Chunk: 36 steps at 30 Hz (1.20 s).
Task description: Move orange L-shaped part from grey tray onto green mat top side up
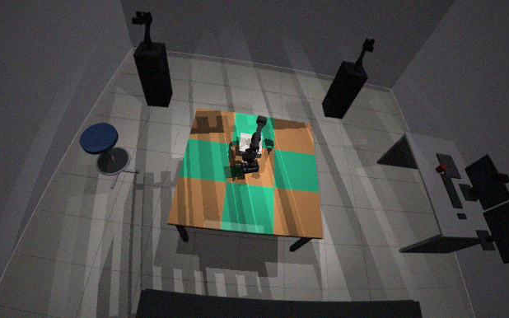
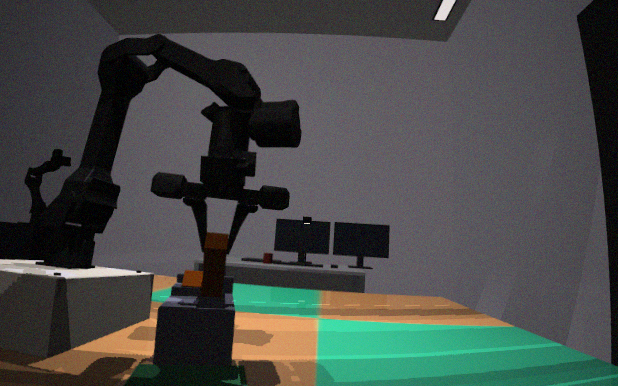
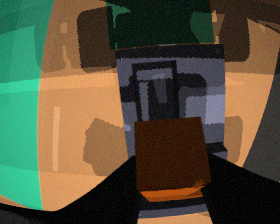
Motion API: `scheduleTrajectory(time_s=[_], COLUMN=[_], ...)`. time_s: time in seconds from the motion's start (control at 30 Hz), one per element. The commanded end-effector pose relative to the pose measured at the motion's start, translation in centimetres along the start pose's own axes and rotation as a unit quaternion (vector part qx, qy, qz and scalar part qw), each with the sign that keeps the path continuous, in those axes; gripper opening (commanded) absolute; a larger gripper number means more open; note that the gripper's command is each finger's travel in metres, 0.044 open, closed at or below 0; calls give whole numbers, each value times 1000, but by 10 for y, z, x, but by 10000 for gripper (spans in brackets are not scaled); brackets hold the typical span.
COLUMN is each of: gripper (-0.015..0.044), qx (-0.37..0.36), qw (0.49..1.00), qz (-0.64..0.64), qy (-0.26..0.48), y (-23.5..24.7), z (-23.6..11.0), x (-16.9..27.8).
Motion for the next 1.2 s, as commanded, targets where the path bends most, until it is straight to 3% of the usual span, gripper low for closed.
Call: scheduleTrajectory(time_s=[0.0,0.7,1.17], gripper=[0,0,0], qx=[-5,-5,-4], qw=[1000,1000,1000], qz=[-2,-2,-2], qy=[-2,-2,-4], y=[0,-1,-18], z=[-8,-28,-26], x=[0,-2,-61])
Point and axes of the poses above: the point midway between the two fingers, 35 mm back from their tips, its own z axis out along the fingers, its own y axis across the jaws, x = y × z, the point moved 8 cm from there along -z, back along the fingers, and after that the axes turned 11 degrees about -z, right-handed, at the moved point
